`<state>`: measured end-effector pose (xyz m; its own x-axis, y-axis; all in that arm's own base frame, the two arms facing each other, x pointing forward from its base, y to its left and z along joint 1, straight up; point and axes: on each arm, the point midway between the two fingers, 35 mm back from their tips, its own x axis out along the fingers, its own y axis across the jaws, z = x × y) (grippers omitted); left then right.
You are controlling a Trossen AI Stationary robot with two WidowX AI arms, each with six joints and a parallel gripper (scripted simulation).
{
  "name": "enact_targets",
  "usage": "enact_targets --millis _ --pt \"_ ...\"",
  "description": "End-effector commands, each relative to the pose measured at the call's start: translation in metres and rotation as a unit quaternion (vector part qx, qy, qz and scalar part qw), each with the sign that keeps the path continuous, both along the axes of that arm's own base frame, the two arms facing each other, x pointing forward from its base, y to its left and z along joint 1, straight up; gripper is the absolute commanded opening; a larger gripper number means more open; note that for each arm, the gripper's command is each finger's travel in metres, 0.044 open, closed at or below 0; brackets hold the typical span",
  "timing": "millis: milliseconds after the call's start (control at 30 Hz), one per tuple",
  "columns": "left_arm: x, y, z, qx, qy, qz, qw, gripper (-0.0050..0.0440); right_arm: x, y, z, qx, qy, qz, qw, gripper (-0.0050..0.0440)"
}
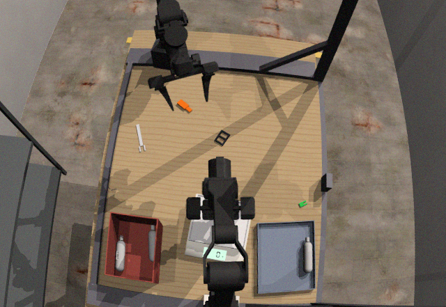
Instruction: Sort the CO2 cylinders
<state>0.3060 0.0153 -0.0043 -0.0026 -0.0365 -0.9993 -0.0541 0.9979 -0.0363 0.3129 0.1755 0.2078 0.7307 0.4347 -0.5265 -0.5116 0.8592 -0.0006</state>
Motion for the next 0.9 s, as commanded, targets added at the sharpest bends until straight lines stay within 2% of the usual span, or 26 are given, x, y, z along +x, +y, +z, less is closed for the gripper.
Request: enact_targets --millis 0,33,133,233,367,433,467,533,633,733,867 --pt "0.005 0.0 0.006 0.002 -0.011 0.0 1.0 0.0168 0.0 0.001 0.006 0.004 -0.007 0.0 1.0 0.044" --pt "0.005 0.0 0.006 0.002 -0.011 0.0 1.0 0.0192 0.0 0.001 0.006 0.004 -0.007 0.0 1.0 0.044" --pt "0.005 0.0 0.006 0.002 -0.011 0.0 1.0 0.0196 0.0 0.001 0.006 0.004 -0.007 0.0 1.0 0.044" --pt "0.008 0.001 0.02 0.004 -0.021 0.0 1.0 0.0268 0.0 0.001 0.006 0.004 -0.007 0.0 1.0 0.044" --pt "0.007 0.003 0.051 0.003 -0.022 0.0 1.0 0.0364 0.0 0.001 0.006 0.004 -0.007 0.0 1.0 0.044" --pt "0.007 0.003 0.051 0.003 -0.022 0.0 1.0 0.0364 0.0 0.001 0.006 0.004 -0.007 0.0 1.0 0.044" --pt "0.007 0.003 0.058 0.003 -0.022 0.0 1.0 0.0388 0.0 0.001 0.006 0.004 -0.007 0.0 1.0 0.044" --pt "0.004 0.003 0.056 0.003 -0.018 0.0 1.0 0.0436 0.0 0.001 0.006 0.004 -0.007 0.0 1.0 0.044" --pt "-0.004 0.002 0.053 0.005 -0.017 0.003 1.0 0.044 0.002 0.001 0.004 0.003 -0.003 -0.001 1.0 0.044" --pt "-0.013 0.002 0.052 0.007 -0.028 0.008 1.0 0.044 0.009 0.004 0.012 0.006 -0.009 -0.003 1.0 0.044" --pt "-0.032 0.002 0.051 0.012 -0.051 0.013 0.999 0.044 0.034 0.011 0.02 0.006 -0.01 -0.011 1.0 0.044"
